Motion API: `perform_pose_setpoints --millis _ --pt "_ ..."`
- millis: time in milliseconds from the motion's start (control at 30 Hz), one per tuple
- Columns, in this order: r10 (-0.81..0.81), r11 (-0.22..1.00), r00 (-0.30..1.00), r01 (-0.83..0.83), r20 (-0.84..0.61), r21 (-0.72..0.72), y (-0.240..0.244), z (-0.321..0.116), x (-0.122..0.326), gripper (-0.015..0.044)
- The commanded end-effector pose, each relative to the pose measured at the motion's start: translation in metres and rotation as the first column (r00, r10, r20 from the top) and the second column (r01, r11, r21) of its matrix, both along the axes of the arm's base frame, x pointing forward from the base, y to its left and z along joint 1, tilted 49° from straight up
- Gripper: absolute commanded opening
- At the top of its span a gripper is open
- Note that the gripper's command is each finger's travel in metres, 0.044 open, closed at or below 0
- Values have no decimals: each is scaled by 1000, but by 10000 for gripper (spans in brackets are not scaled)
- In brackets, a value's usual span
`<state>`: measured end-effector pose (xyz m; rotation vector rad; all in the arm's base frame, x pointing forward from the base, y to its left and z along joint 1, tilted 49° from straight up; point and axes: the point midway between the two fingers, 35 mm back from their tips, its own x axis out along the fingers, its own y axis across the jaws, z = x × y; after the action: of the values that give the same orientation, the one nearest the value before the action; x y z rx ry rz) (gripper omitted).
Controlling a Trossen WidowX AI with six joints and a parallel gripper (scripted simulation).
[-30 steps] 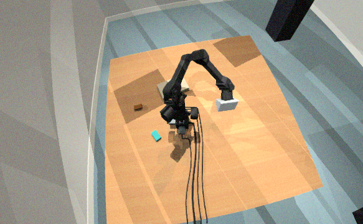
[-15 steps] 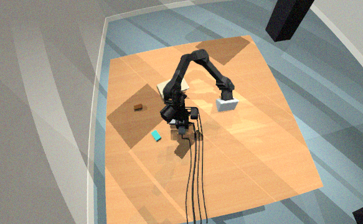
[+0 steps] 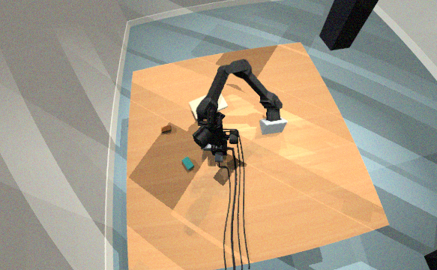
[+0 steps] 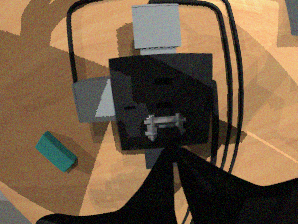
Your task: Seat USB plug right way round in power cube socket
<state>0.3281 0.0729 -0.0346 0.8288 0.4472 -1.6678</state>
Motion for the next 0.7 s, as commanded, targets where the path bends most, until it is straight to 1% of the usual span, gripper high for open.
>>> perform_pose_setpoints --millis 0,667 --pt "2 1000 1000 -2 -2 -1 -2 0 0 0" --pt "2 1000 1000 -2 -1 -1 -3 -2 0 0"
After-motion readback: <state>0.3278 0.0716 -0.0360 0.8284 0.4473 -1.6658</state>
